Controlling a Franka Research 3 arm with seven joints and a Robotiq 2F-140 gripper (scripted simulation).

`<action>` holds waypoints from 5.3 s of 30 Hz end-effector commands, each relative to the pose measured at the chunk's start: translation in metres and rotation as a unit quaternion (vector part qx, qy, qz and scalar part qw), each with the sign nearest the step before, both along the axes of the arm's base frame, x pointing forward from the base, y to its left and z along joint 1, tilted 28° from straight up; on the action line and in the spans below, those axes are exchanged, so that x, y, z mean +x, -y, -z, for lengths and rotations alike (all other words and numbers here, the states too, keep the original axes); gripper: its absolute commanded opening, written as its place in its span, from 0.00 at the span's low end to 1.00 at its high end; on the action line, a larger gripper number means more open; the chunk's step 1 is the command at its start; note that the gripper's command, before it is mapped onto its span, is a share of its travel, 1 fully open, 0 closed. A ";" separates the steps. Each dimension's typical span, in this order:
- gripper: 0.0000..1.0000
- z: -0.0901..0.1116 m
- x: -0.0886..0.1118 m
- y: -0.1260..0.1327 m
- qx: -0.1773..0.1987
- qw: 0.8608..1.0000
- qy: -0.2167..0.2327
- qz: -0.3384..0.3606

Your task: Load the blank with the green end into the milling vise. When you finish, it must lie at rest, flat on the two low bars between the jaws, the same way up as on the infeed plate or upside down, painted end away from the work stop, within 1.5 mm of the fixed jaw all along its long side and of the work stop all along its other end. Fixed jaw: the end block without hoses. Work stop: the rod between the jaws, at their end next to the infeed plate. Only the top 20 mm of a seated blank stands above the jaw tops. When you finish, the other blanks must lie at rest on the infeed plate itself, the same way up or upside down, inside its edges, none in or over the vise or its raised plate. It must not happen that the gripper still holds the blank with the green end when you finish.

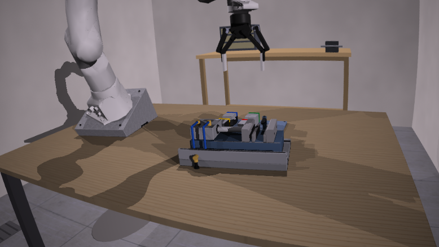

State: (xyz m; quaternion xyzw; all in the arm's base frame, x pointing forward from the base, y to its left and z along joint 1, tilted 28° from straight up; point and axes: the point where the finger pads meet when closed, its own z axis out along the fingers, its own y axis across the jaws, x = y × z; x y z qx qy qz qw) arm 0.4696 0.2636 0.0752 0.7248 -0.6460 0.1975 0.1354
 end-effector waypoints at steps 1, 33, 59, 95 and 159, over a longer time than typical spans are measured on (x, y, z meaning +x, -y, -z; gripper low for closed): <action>1.00 0.000 0.000 0.000 0.000 1.000 0.000 0.000; 1.00 0.052 0.008 0.029 0.000 1.000 0.001 -0.001; 1.00 0.061 0.011 0.033 0.000 1.000 0.001 -0.001; 1.00 0.053 0.009 0.030 0.000 1.000 0.001 -0.001; 1.00 0.061 0.005 0.011 -0.001 1.000 0.000 -0.002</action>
